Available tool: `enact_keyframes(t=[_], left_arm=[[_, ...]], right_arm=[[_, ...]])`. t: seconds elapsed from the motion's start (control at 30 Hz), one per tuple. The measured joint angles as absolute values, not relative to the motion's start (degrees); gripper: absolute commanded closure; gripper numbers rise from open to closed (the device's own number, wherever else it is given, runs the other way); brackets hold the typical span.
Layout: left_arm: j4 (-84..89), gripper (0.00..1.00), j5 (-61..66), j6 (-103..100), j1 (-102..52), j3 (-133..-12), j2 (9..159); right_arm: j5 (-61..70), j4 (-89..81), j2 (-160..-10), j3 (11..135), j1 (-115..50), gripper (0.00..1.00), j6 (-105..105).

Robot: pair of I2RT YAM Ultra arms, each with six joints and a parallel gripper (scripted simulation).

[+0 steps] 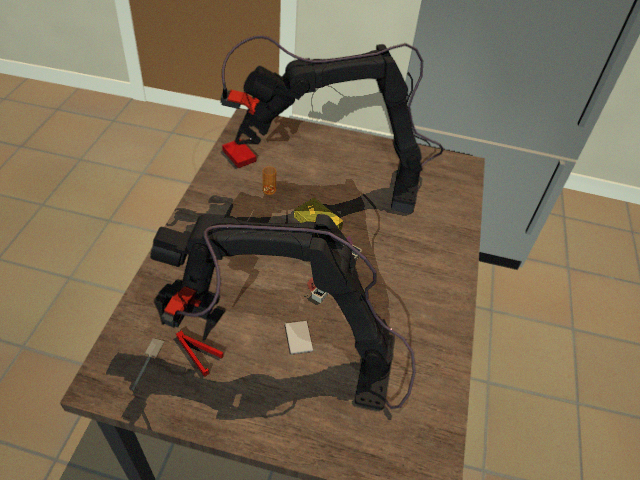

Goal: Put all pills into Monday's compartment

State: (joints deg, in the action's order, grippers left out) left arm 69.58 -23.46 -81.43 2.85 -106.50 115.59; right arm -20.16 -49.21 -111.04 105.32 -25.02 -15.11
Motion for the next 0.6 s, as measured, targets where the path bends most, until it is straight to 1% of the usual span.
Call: enact_keyframes(t=[0.3,0.6], left_arm=[[67.13,0.0,-22.52,-78.28,2.31,-105.93,115.33],[58.98,0.0,-18.9,-66.37,-9.41,-97.8,107.61]], right_arm=[[-19.2,-48.21,-110.89,104.4,-25.02,0.0,-14.87],[-15.94,-45.93,-107.04,94.61,-23.99,0.0,-13.87]])
